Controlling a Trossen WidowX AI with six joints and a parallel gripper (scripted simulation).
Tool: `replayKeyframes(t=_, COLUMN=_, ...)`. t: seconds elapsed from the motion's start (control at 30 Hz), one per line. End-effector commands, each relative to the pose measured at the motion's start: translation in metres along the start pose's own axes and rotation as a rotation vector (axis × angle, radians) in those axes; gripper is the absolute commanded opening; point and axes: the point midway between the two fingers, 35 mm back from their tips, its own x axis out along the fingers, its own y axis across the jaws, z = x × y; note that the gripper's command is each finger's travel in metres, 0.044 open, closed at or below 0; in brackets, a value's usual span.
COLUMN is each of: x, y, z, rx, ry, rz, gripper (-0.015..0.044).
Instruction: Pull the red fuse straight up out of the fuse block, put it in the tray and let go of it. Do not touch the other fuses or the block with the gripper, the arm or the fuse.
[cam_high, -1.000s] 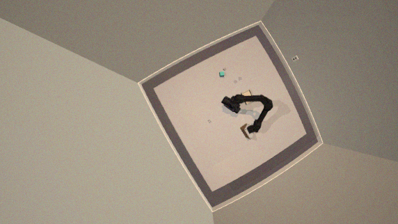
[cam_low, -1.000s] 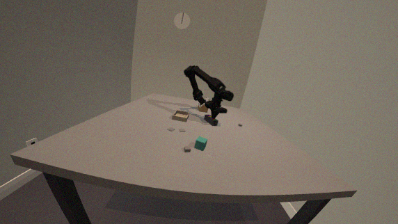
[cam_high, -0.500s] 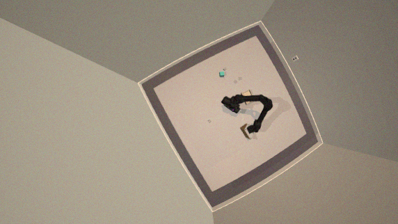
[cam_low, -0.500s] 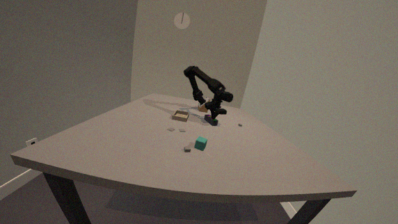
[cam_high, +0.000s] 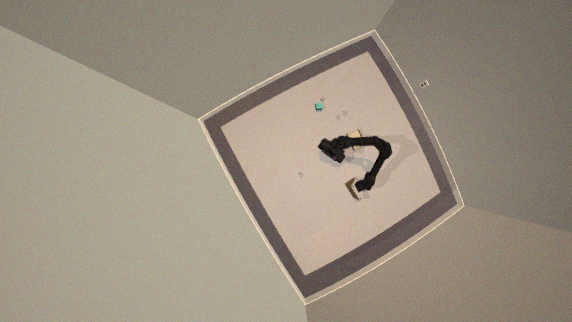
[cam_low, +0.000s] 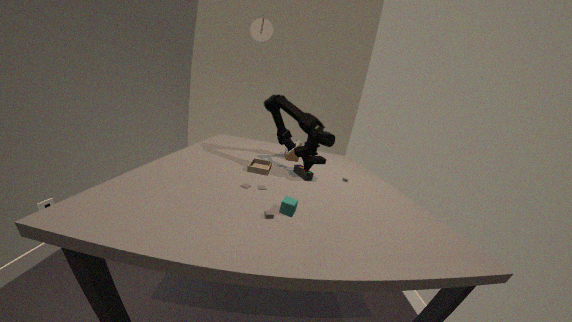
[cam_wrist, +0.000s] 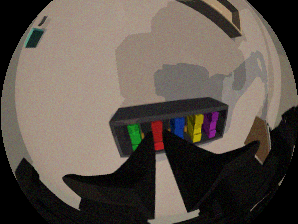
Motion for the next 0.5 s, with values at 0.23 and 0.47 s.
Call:
replayKeyframes(t=0.23, x=-0.006, y=0.0008, z=-0.0002, rx=0.003, ry=0.001, rz=0.002, gripper=0.0)
replayKeyframes(t=0.47, x=-0.0094, y=0.0009, z=-0.0003, rx=0.002, ry=0.001, rz=0.002, gripper=0.0)
